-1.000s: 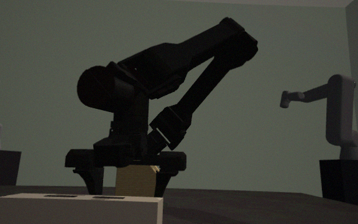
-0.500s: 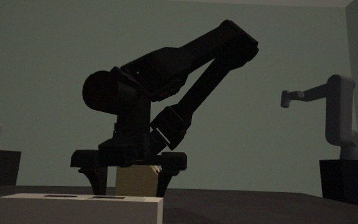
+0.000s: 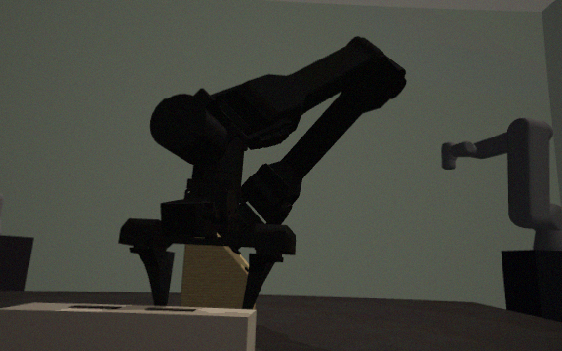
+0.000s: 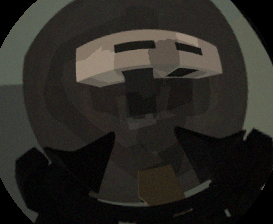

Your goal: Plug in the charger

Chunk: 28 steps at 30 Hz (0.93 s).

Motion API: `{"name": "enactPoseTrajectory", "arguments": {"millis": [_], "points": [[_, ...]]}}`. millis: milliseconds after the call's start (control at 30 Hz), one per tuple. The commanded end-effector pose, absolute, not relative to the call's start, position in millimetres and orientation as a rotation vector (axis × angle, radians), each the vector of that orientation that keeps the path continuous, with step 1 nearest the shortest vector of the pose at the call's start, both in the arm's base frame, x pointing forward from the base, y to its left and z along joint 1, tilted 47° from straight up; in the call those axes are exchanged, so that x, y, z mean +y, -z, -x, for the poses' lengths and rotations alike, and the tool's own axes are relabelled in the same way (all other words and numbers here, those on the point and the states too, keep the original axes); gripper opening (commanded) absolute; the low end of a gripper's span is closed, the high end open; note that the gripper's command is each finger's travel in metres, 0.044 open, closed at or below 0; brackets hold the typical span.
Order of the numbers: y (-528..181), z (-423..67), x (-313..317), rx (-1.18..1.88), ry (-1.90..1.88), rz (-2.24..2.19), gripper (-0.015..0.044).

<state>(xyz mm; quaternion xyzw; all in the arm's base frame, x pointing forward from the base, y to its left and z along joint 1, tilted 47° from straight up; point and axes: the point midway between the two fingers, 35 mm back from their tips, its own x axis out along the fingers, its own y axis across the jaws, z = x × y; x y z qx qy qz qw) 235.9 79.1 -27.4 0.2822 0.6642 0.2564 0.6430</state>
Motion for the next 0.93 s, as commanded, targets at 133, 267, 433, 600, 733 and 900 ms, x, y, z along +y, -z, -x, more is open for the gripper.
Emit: {"name": "enactPoseTrajectory", "arguments": {"millis": [133,267,433,600,733,900], "points": [[-6.5,-250.0,42.3,1.199,-0.299,-0.792,0.044],[-13.6,-251.5,34.8,1.128,-0.25,-0.826,0.044],[-13.6,-251.5,34.8,1.128,-0.25,-0.826,0.044],[-13.6,-251.5,34.8,1.128,-0.25,-0.826,0.044],[-13.6,-251.5,34.8,1.128,-0.25,-0.826,0.044],[-13.6,-251.5,34.8,1.128,-0.25,-0.826,0.044]]}}
